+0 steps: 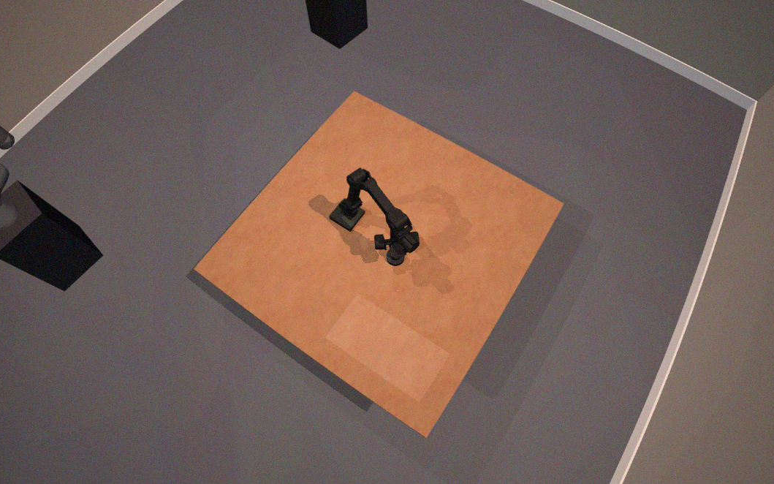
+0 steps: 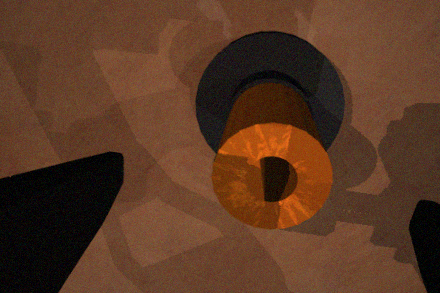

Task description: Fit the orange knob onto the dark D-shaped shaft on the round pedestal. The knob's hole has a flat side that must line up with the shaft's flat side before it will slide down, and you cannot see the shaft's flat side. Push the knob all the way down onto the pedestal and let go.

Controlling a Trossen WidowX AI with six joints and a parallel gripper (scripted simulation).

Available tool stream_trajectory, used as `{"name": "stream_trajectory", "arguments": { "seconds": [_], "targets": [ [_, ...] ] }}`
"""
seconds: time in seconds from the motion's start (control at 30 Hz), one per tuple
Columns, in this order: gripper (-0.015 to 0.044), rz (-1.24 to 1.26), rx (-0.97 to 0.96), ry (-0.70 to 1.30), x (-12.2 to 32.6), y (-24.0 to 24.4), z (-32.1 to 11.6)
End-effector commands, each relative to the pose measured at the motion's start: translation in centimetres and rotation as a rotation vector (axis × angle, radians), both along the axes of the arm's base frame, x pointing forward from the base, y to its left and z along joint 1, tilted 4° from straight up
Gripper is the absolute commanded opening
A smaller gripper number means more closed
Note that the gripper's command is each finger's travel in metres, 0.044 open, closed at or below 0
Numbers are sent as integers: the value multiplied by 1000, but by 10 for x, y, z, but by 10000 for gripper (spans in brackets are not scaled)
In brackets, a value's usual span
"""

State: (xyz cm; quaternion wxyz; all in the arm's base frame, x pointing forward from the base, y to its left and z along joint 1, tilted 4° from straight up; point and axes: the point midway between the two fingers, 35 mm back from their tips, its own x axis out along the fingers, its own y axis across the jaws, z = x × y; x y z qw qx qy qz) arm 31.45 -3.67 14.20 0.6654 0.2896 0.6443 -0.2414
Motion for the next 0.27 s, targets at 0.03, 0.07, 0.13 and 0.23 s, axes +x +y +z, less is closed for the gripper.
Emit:
{"name": "stream_trajectory", "arguments": {
  "seconds": [0.03, 0.07, 0.13, 0.23],
  "targets": [
    [440, 3, -1, -11, -3, -2, 33],
    [440, 3, -1, -11, -1, -2, 33],
    [440, 3, -1, -11, -1, -2, 33],
    [440, 3, -1, -11, -1, -2, 33]
  ]
}}
